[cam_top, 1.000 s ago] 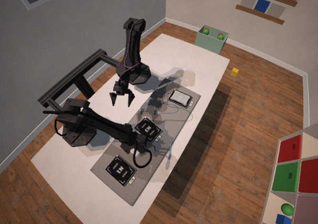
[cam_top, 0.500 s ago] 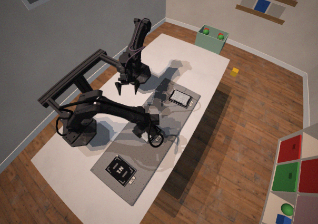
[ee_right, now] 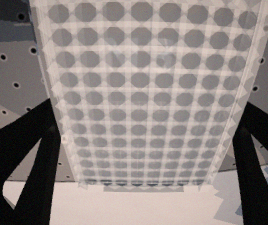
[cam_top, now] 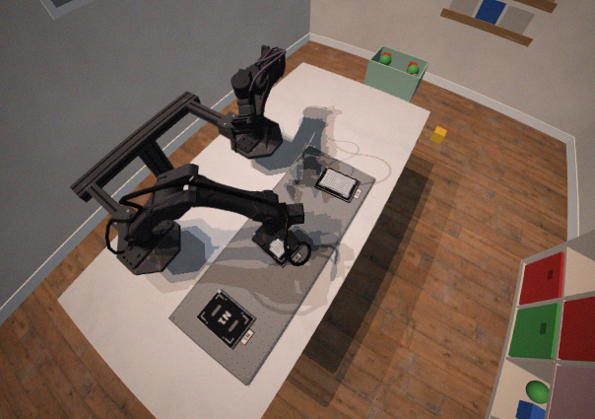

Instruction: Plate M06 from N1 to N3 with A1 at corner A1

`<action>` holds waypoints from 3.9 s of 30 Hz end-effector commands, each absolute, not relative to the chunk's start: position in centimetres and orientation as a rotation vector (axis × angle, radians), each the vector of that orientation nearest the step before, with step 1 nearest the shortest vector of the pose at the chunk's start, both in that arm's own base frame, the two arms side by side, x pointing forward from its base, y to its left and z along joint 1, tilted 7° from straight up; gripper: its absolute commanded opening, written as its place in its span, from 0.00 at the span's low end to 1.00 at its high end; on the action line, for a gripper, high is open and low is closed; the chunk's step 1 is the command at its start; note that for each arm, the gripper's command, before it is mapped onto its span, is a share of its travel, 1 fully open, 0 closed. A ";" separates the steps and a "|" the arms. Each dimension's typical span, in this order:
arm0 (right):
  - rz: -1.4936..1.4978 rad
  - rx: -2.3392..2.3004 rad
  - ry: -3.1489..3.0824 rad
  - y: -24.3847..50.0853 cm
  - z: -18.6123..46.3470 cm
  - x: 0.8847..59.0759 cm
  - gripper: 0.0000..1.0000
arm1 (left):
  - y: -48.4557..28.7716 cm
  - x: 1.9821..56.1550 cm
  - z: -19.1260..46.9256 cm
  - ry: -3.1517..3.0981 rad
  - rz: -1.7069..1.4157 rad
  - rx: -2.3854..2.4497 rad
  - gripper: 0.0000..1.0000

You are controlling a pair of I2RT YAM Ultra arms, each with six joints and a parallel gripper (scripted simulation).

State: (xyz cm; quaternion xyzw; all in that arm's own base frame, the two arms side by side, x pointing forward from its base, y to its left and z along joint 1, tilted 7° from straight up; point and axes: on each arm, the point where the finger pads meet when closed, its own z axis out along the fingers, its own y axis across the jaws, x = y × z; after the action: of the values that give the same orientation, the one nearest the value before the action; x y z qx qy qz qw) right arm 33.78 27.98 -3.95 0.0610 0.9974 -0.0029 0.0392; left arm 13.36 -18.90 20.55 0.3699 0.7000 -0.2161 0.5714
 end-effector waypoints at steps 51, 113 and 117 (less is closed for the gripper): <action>0.049 0.188 3.000 29.0 -4.7 35.2 0.82 | -16.4 12.3 20.5 1.693 -0.480 0.883 1.00; -0.003 0.197 3.034 29.1 -5.1 35.2 0.82 | -16.4 12.3 20.5 1.693 -0.480 0.883 1.00; -0.003 0.197 3.034 29.1 -5.1 35.2 0.82 | -16.4 12.3 20.5 1.693 -0.480 0.883 1.00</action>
State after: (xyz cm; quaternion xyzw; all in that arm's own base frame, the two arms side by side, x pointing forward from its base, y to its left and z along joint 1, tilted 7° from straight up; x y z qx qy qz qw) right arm 34.89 28.65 -6.84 0.0650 0.9969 -0.0071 0.0435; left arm 12.38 -16.84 19.14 0.3849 0.7210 -0.1925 0.5431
